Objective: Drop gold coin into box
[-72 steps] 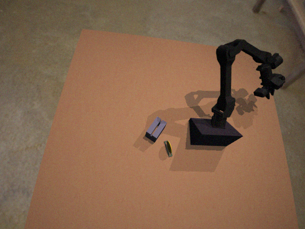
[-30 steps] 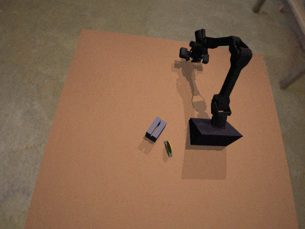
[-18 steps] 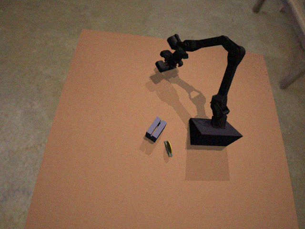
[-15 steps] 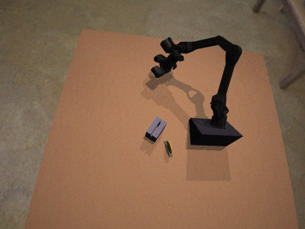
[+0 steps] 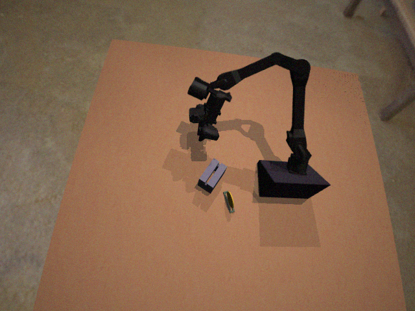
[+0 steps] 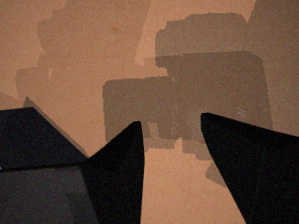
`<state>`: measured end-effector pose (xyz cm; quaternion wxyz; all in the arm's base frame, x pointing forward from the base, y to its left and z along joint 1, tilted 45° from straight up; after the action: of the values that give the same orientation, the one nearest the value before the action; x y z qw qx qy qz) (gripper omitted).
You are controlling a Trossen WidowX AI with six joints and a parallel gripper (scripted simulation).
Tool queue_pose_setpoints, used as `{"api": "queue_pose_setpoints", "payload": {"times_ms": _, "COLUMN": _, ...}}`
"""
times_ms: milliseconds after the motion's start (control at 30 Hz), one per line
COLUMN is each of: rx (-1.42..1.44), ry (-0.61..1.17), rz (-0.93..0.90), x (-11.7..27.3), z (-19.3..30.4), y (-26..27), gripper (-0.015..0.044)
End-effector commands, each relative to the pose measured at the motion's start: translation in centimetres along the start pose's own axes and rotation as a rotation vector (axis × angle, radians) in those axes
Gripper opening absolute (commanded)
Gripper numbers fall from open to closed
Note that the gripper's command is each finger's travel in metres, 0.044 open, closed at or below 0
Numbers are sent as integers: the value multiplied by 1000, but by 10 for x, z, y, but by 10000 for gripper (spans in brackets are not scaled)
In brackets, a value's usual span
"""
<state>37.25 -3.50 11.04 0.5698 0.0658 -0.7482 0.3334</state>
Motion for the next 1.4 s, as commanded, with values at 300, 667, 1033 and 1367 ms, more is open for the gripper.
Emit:
{"api": "queue_pose_setpoints", "payload": {"times_ms": 300, "rx": 1090, "ry": 305, "rz": -152, "x": -11, "z": -16, "y": 208, "gripper": 161}}
{"api": "queue_pose_setpoints", "payload": {"times_ms": 667, "rx": 1747, "ry": 533, "rz": -108, "x": 3, "z": 21, "y": 294, "gripper": 161}}
{"api": "queue_pose_setpoints", "payload": {"times_ms": 1033, "rx": 1747, "ry": 534, "rz": -107, "x": -28, "z": 34, "y": 283, "gripper": 161}}
{"api": "queue_pose_setpoints", "payload": {"times_ms": 1367, "rx": 1747, "ry": 535, "rz": -107, "x": -45, "z": 40, "y": 278, "gripper": 161}}
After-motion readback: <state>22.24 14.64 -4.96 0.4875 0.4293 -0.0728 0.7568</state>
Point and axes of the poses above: the point midway between the two fingers, 35 mm back from their tips, its own x axis back along the fingers, its own y axis across the jaws, z = x × y, the point moved 1 cm from there along x, back along the fingers, and after that the axes turned 11 degrees about x, right-handed, at the moved point
